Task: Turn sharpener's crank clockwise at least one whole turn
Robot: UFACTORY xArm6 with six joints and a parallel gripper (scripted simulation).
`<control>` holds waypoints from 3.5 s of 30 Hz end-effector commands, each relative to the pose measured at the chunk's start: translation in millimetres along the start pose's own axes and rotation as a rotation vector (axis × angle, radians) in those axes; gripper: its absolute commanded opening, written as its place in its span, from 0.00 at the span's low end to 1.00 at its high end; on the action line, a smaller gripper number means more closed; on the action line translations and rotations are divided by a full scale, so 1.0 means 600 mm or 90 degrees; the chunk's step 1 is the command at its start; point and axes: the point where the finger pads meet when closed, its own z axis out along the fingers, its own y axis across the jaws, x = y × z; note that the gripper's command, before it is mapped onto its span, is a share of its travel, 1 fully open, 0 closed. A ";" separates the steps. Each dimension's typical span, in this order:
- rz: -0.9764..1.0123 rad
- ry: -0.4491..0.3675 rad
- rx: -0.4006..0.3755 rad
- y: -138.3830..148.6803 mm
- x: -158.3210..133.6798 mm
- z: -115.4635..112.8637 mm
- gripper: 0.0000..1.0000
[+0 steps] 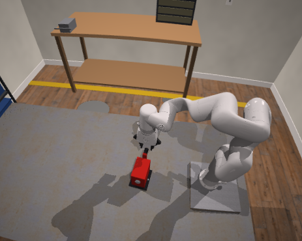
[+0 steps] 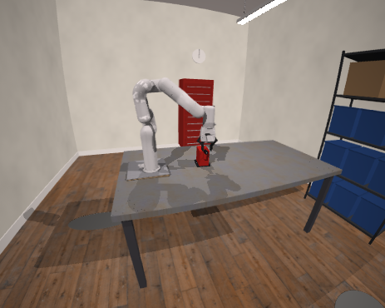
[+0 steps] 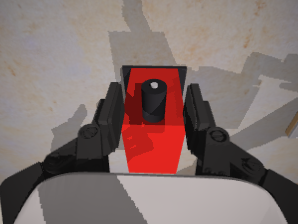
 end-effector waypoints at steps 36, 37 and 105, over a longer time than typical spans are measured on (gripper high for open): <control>0.000 0.000 0.003 -0.002 0.000 0.052 0.54; 0.000 0.000 0.003 -0.002 0.000 0.052 0.54; 0.000 0.000 0.003 -0.003 0.000 0.053 0.00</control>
